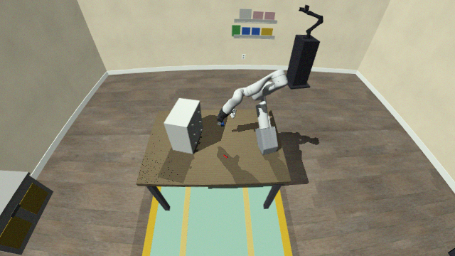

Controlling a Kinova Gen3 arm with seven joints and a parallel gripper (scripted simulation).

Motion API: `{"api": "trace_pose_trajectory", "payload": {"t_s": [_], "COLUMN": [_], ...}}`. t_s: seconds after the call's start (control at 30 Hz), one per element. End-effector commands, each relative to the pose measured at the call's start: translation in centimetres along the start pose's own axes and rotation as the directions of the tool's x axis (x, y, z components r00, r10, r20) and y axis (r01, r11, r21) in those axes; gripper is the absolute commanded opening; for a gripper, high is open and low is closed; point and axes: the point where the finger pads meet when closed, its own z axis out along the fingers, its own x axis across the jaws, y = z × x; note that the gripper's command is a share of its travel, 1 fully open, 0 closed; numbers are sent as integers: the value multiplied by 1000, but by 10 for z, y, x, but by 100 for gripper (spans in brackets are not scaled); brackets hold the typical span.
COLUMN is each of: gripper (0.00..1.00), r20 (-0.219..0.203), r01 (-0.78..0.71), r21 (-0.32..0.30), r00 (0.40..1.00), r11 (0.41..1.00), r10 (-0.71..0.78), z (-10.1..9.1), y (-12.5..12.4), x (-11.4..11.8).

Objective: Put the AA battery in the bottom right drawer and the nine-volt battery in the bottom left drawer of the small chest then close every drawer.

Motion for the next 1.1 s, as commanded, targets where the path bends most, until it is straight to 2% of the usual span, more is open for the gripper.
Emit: {"api": "trace_pose_trajectory", "payload": {"t_s": [0.0, 0.1, 0.6, 0.67, 1.07], "gripper": [0, 0, 0, 0, 0], "r20": [-5, -5, -5, -5, -5], "r01": [-5, -5, -4, -4, -4], "r21": [23, 34, 203, 203, 320], "r00": [1000, 1000, 1000, 1000, 1000], "r11": [1000, 999, 979, 979, 948], "r10": [6, 6, 6, 6, 6], "z": [-2, -3, -20, -20, -32], "y": [3, 3, 2, 2, 0], "x": [3, 3, 3, 3, 3]}}
